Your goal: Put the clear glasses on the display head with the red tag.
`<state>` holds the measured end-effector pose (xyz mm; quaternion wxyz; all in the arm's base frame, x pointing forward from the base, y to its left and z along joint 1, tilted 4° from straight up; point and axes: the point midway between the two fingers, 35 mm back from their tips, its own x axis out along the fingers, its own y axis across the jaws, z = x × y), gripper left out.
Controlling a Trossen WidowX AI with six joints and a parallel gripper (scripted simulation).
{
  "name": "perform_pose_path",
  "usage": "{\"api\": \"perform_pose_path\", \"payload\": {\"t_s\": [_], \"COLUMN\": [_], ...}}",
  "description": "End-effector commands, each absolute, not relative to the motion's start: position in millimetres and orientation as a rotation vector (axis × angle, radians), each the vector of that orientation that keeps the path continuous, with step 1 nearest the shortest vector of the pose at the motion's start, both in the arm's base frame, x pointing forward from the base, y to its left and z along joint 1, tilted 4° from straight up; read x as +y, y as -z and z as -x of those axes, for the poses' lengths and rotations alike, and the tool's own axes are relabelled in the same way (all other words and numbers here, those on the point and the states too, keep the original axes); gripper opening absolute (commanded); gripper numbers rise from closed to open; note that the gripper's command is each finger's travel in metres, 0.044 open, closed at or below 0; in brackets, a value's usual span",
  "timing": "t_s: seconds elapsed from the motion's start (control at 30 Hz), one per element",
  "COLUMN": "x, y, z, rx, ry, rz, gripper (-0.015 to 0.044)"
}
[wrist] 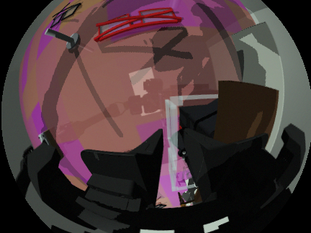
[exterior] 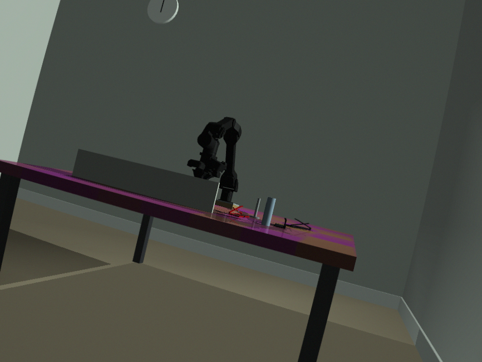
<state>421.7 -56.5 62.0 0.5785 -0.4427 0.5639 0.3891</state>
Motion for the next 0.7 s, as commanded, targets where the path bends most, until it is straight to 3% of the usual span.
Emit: {"api": "perform_pose_path", "payload": {"t_s": [0.0, 0.67], "x": [-56.7, -45.3], "y": [-66.8, -100.2], "z": [-422.4, -385.8], "rx": [1.328, 1.375], "ry": [-0.922, -0.985], "rz": [1.028, 0.984], "gripper": [0.0108, 0.0108]}}
